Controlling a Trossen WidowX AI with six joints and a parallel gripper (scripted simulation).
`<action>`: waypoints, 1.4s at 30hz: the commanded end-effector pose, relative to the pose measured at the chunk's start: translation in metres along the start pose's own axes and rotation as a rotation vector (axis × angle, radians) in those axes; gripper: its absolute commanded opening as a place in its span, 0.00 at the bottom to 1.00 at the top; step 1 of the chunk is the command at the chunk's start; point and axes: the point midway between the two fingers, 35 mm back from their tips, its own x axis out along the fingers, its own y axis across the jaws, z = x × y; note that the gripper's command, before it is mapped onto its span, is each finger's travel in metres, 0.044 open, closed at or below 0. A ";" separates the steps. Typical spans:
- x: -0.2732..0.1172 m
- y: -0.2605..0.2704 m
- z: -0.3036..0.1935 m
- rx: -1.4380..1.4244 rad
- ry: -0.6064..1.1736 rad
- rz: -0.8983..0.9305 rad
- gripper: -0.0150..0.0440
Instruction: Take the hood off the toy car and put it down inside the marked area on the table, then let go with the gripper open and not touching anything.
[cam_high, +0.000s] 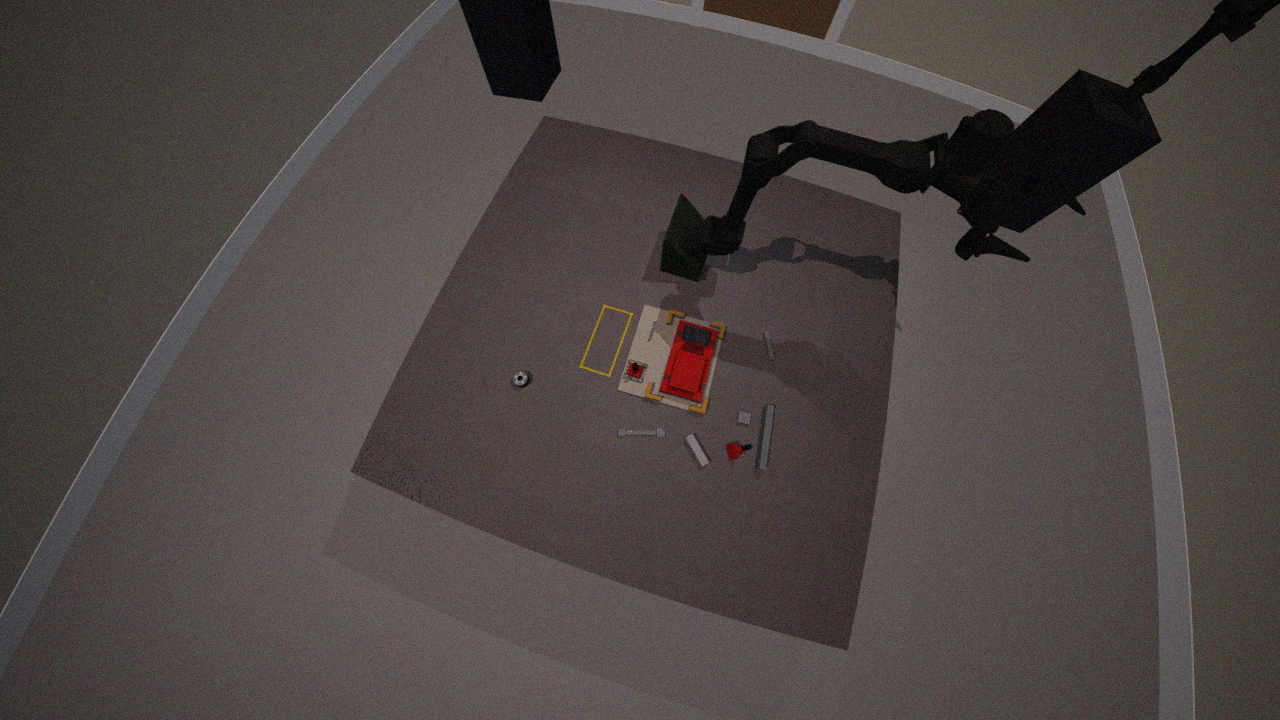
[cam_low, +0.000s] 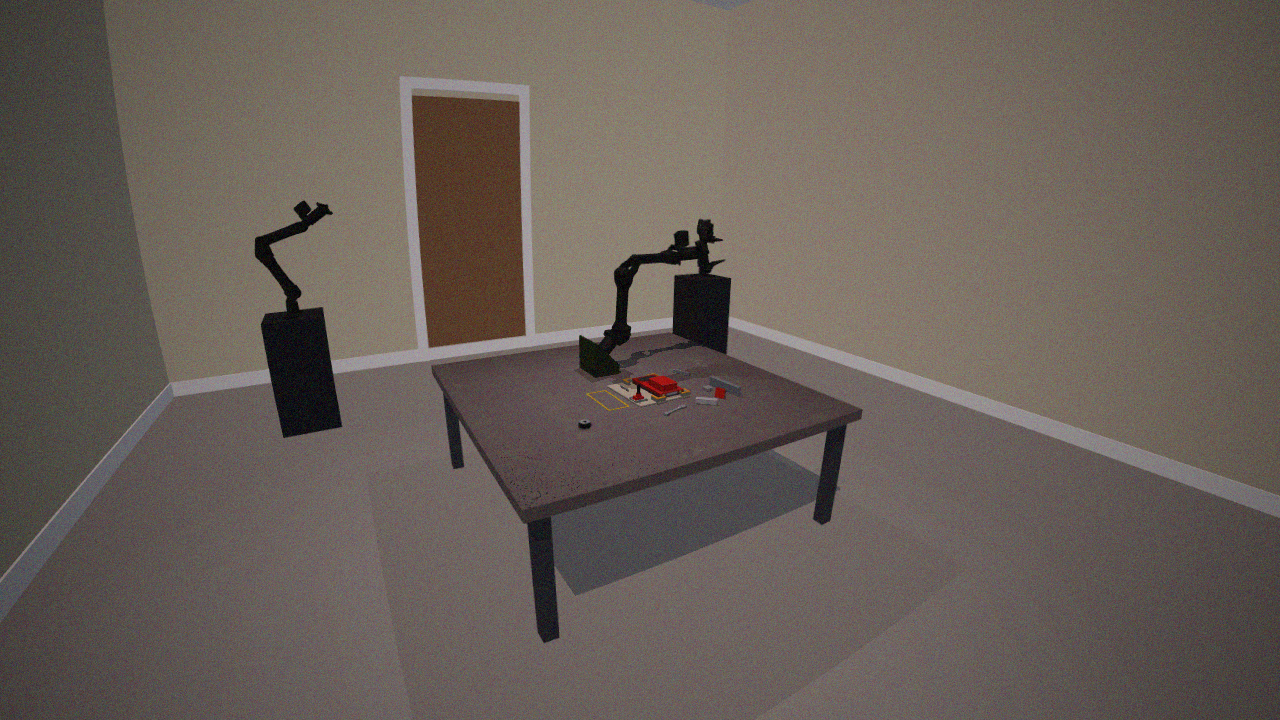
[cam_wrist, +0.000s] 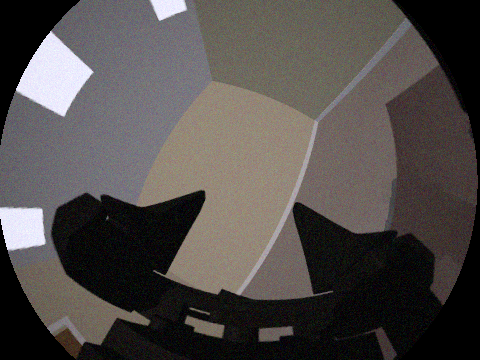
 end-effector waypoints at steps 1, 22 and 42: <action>0.010 -0.029 -0.016 -0.128 0.022 -0.057 1.00; 0.047 -0.211 -0.015 -0.791 0.173 -0.468 1.00; -0.005 -0.389 0.119 -1.152 0.448 -1.088 1.00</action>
